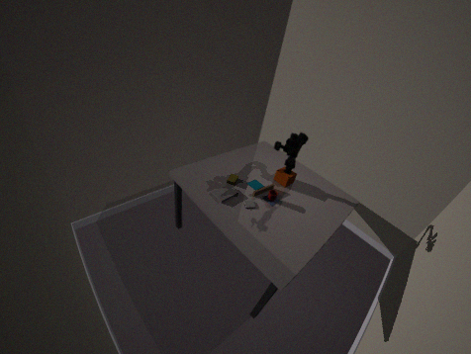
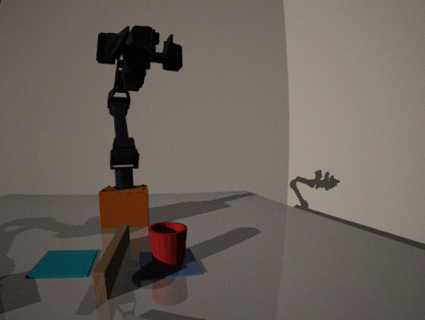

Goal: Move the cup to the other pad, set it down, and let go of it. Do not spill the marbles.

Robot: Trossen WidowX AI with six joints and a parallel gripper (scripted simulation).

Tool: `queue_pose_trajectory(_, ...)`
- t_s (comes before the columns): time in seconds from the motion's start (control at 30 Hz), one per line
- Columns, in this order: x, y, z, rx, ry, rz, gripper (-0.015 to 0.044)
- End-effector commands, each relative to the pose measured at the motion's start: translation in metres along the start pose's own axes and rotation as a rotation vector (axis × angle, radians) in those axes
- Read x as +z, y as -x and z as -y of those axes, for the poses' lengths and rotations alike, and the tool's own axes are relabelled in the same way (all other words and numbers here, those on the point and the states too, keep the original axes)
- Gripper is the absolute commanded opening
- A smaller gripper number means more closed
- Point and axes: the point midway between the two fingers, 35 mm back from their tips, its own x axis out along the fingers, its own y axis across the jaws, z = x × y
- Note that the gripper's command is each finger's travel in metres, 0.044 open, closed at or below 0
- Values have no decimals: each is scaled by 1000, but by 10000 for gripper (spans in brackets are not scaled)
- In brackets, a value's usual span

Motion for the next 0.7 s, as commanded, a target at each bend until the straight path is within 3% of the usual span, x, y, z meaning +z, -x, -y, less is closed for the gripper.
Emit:
queue_pose_trajectory(0.0,-3,-2,0,1,-11,-13,374)
queue_pose_trajectory(0.17,-78,-32,-8,-37,-296,-366,243)
queue_pose_trajectory(0.3,-148,-38,-16,-166,-535,-684,148)
queue_pose_trajectory(0.47,-228,-21,-24,-457,-772,-1044,148)
queue_pose_trajectory(0.67,-294,21,-28,-945,-912,-1349,148)
